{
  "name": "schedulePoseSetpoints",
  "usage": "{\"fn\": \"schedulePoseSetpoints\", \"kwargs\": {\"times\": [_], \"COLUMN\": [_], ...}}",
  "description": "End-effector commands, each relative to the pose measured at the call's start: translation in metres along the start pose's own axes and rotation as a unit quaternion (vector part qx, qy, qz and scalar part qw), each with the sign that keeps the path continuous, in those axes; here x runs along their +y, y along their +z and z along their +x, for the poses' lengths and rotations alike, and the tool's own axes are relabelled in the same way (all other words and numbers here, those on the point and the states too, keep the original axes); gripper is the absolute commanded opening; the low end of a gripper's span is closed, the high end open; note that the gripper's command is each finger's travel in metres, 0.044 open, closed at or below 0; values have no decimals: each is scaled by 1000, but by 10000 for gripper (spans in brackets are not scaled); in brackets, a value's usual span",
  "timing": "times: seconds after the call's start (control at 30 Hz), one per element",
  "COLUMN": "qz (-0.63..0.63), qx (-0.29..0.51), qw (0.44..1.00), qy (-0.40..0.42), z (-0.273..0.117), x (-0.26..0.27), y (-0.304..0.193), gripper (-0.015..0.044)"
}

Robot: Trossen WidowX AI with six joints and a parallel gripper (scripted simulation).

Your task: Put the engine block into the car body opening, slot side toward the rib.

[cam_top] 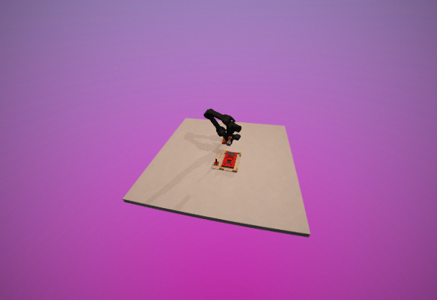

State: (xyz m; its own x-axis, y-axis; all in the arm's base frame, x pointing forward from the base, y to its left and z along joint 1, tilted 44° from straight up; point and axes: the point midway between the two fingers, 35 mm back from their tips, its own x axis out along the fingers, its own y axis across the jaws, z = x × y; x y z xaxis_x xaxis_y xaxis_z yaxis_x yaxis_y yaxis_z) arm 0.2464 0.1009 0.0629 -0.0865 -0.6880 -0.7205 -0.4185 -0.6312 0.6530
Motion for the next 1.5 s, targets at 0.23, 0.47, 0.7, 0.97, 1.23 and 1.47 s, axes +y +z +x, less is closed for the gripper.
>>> {"fn": "schedulePoseSetpoints", "kwargs": {"times": [0.23,0.47,0.7,0.97,1.23,1.47], "qz": [98,218,335,462,581,675], "qx": [-1,-2,-3,-4,-5,-5], "qw": [995,976,942,887,814,737], "qy": [-3,-5,-5,-6,-6,-6], "z": [-4,4,11,21,30,39], "x": [-3,-9,-13,-18,-23,-27], "y": [-5,-13,-21,-31,-40,-49], "gripper": [0,0,0,0,0,0]}}
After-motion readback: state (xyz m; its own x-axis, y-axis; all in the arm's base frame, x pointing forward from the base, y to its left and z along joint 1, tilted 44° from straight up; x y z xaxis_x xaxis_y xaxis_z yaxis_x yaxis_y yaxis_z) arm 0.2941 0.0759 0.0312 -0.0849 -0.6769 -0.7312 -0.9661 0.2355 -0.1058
